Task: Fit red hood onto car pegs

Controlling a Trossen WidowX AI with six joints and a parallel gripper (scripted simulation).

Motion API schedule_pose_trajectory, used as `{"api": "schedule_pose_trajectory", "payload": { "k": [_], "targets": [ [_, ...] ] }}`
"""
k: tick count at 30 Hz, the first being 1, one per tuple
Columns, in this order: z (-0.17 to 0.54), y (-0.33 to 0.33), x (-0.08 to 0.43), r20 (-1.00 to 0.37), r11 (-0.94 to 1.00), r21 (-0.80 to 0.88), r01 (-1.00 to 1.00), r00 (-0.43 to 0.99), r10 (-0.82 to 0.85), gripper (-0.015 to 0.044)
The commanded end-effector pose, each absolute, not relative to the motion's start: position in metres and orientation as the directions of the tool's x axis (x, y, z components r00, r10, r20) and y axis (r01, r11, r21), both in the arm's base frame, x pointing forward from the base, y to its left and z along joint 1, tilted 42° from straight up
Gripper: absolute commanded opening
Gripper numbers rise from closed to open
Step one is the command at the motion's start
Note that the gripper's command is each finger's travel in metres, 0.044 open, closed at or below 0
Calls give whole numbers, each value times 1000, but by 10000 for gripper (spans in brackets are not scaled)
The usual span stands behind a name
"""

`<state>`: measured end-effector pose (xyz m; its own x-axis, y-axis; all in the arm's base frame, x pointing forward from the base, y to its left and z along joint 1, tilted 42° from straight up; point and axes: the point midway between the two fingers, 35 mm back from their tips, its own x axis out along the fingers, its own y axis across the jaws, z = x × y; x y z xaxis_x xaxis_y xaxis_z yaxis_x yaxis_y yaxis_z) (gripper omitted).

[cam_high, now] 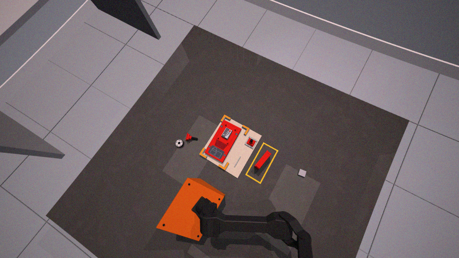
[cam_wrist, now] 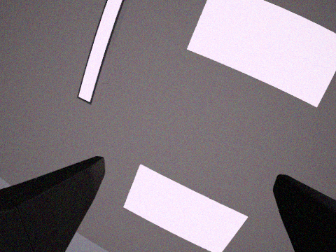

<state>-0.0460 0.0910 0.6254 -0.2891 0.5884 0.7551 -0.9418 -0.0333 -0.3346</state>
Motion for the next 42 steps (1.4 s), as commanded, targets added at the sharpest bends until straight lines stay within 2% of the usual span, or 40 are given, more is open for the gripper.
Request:
{"api": "schedule_pose_trajectory", "payload": {
  "k": [1,4,10,17,23,30,36,42],
  "targets": [
    [625,92,-47,753,-33,-336,-941,-289,591,414],
    [617,107,-54,719,-24,-352,-936,-287,633,335],
    [591,160,-65,599,147,-514,-845,-231,767,178],
    [544,235,-50,402,278,-732,-623,-64,914,0],
    [496,285,-13,231,260,-846,-465,119,966,0],
    [452,318,31,68,150,-951,-272,289,955,0],
    [393,339,96,-128,-92,-991,-98,490,863,0],
    [332,334,167,-316,-400,-916,-24,657,685,0]
  ]
}}
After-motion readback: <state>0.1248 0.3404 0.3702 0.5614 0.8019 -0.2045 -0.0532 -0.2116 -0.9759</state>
